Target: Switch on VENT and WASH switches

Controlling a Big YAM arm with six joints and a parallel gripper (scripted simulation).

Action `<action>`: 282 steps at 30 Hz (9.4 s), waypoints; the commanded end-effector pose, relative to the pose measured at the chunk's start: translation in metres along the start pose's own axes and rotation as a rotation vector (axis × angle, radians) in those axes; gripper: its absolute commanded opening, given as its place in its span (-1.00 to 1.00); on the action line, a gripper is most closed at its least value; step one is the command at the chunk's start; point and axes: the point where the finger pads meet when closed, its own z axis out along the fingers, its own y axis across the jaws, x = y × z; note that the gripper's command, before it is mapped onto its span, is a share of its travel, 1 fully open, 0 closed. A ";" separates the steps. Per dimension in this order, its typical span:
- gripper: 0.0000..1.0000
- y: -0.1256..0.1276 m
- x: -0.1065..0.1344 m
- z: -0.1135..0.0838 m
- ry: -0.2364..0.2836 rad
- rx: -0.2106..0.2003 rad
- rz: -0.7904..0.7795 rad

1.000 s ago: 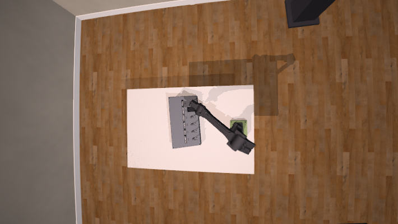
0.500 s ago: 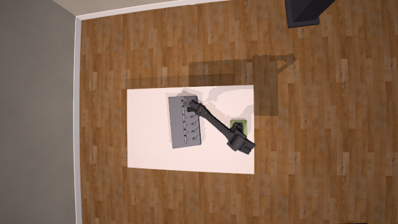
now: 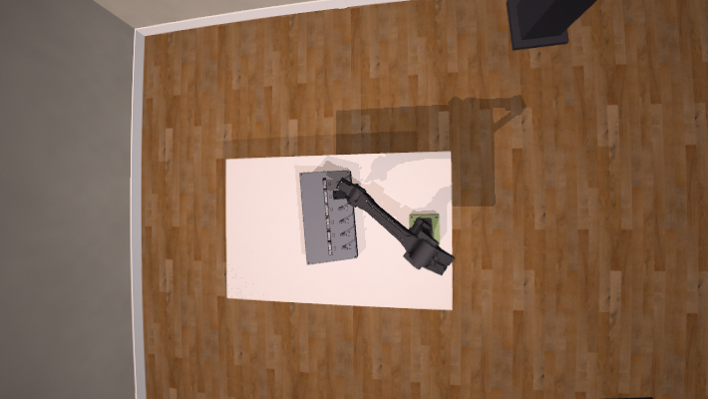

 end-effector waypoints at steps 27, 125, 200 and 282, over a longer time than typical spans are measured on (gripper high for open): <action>-1.00 0.005 -0.001 -0.002 0.001 -0.004 0.005; -1.00 -0.006 -0.038 -0.008 -0.026 0.013 -0.006; -1.00 -0.006 -0.066 -0.008 -0.041 0.015 -0.014; -1.00 -0.006 -0.079 -0.009 -0.053 0.019 -0.019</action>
